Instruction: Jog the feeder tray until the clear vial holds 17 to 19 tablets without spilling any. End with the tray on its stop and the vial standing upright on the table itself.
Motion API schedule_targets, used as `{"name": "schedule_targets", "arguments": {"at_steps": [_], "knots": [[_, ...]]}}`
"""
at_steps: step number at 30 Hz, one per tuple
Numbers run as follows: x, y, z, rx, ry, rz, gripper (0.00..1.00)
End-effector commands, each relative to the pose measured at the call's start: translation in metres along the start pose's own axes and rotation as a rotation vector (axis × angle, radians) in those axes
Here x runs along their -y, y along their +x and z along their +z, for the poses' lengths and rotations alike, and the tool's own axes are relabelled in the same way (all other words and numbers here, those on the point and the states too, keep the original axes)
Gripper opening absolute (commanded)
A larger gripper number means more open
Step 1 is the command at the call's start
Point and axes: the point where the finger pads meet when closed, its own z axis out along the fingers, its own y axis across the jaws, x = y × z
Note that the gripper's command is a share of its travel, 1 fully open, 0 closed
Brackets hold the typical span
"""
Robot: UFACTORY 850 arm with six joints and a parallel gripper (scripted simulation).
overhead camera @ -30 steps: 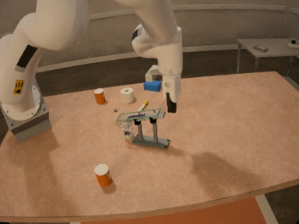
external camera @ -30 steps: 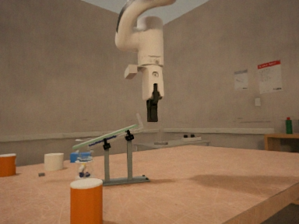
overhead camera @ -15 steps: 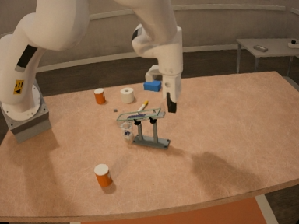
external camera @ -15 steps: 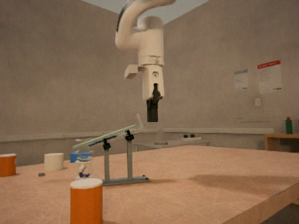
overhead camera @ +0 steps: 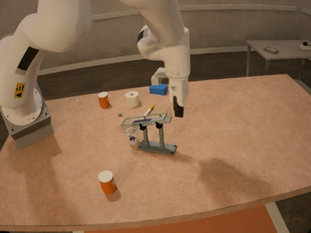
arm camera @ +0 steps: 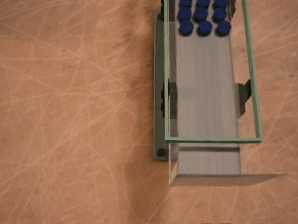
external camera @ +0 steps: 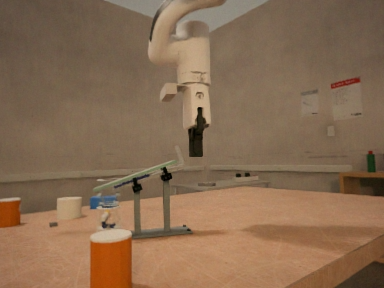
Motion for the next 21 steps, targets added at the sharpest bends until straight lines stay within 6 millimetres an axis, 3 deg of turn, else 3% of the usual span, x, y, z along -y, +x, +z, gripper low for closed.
{"name": "schedule_targets", "arguments": {"at_steps": [1, 16, 21], "knots": [[0.000, -0.001, -0.001, 0.001, -0.001, 0.001, 0.00], [0.000, 0.026, 0.008, 0.001, -0.001, 0.001, 0.00], [0.000, 0.022, 0.007, 0.001, -0.001, 0.001, 0.00]]}}
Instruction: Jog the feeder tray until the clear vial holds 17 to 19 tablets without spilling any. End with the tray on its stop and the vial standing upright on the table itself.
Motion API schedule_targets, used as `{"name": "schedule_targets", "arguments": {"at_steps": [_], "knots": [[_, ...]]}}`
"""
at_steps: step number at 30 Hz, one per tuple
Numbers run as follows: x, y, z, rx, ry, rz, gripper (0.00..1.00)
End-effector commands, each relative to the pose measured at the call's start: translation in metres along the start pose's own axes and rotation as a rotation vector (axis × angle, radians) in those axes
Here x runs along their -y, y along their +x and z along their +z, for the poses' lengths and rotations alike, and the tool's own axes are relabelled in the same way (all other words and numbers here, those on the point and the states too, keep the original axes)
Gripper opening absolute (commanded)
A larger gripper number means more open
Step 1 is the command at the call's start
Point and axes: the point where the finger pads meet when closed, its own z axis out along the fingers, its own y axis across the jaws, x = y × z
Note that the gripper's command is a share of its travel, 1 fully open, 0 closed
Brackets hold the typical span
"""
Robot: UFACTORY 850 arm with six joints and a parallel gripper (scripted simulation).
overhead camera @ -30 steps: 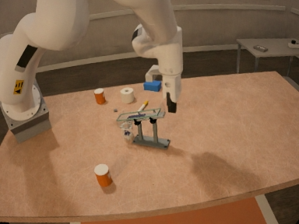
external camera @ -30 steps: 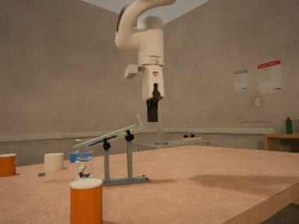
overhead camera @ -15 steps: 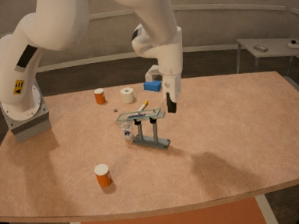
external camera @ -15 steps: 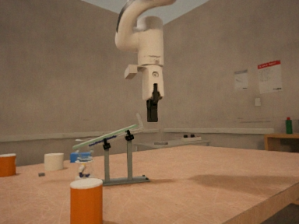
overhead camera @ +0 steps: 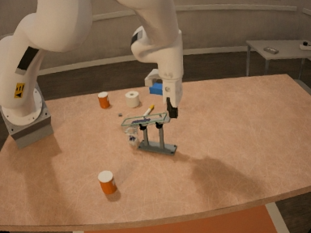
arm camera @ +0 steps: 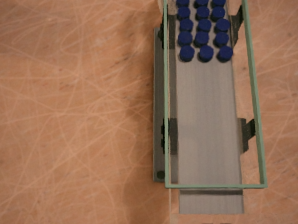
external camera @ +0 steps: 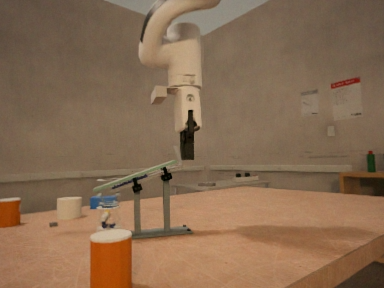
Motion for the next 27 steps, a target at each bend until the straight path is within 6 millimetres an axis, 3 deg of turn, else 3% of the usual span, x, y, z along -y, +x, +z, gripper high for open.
{"name": "schedule_targets", "arguments": {"at_steps": [1, 4, 20, 27], "knots": [[0.000, -0.009, -0.003, -0.005, 0.000, -0.003, 0.00], [0.000, -0.023, -0.007, -0.005, 0.000, -0.003, 0.00], [0.000, -0.023, -0.007, -0.005, 0.000, -0.003, 0.00], [0.000, -0.010, -0.003, -0.005, 0.000, -0.003, 0.00]]}}
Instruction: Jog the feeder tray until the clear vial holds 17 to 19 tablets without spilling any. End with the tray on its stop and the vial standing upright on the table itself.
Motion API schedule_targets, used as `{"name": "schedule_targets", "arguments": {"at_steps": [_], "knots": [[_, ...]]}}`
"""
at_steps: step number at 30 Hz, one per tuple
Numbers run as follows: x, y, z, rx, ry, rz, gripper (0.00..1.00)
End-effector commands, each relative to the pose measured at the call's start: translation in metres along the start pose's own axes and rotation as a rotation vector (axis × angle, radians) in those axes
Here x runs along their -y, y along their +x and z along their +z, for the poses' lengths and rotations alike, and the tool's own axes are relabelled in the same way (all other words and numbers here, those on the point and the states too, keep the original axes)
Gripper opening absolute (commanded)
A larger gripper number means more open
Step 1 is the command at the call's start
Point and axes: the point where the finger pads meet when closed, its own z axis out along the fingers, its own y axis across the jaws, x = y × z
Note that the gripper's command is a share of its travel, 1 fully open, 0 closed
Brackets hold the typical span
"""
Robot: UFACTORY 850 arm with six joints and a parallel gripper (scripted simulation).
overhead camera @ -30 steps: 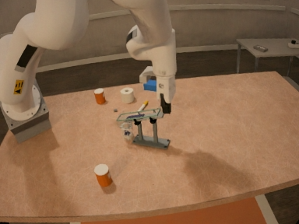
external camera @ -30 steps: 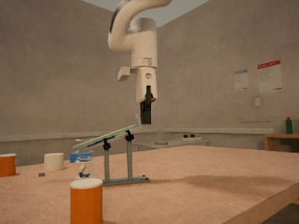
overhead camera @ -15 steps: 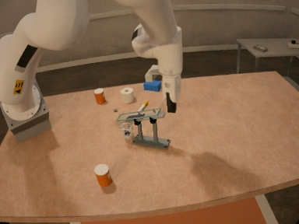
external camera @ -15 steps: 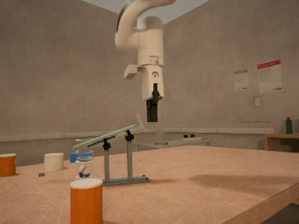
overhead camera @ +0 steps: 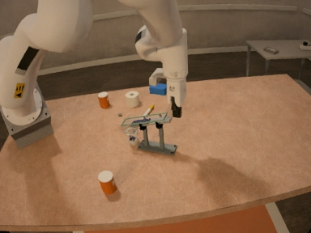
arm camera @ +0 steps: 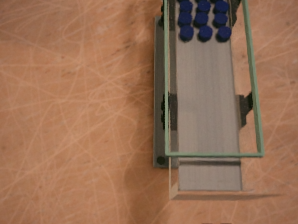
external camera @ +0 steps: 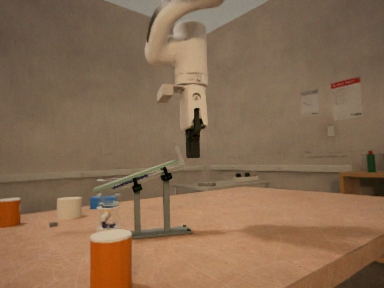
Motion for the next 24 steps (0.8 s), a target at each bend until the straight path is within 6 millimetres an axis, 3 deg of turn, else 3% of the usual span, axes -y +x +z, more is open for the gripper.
{"name": "schedule_targets", "arguments": {"at_steps": [1, 8, 13, 24], "knots": [[0.000, 0.008, 0.002, 0.002, -0.001, 0.001, 0.00], [0.000, 0.020, 0.006, 0.002, -0.001, 0.001, 0.00], [0.000, -0.007, -0.003, 0.002, -0.001, 0.001, 0.00], [0.000, -0.008, -0.003, 0.002, -0.001, 0.001, 0.00]]}}
